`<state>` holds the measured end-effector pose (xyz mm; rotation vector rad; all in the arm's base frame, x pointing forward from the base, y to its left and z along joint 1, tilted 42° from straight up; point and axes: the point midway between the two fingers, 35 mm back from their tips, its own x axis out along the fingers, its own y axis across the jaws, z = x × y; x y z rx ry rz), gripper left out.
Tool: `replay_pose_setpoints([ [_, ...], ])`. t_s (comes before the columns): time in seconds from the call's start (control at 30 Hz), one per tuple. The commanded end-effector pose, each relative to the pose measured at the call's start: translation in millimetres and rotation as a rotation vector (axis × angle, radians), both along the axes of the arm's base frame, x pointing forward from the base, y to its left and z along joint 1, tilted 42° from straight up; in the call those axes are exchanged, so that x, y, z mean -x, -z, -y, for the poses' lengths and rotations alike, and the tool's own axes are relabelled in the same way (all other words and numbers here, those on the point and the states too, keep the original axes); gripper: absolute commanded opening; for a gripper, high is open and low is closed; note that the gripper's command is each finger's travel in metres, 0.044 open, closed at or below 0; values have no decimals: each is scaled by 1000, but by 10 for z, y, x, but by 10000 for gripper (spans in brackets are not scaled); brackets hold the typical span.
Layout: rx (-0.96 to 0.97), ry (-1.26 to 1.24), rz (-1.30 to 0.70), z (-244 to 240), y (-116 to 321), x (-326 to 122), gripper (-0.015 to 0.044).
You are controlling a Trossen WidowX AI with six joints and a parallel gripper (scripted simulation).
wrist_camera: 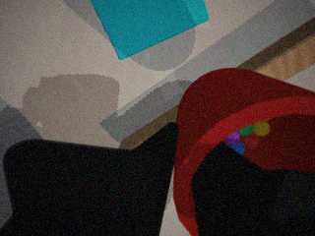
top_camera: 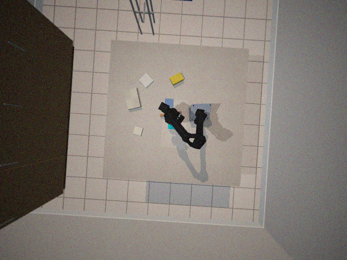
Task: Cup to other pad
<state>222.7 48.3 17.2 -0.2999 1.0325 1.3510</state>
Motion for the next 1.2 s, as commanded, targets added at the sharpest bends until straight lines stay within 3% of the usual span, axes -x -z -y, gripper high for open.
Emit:
replay_pose_setpoints([
  [0.0, -4, 4, -10, -65, -52, 45, 0],
  [1.17, -7, 4, -11, -550, -512, 242, 0],
])
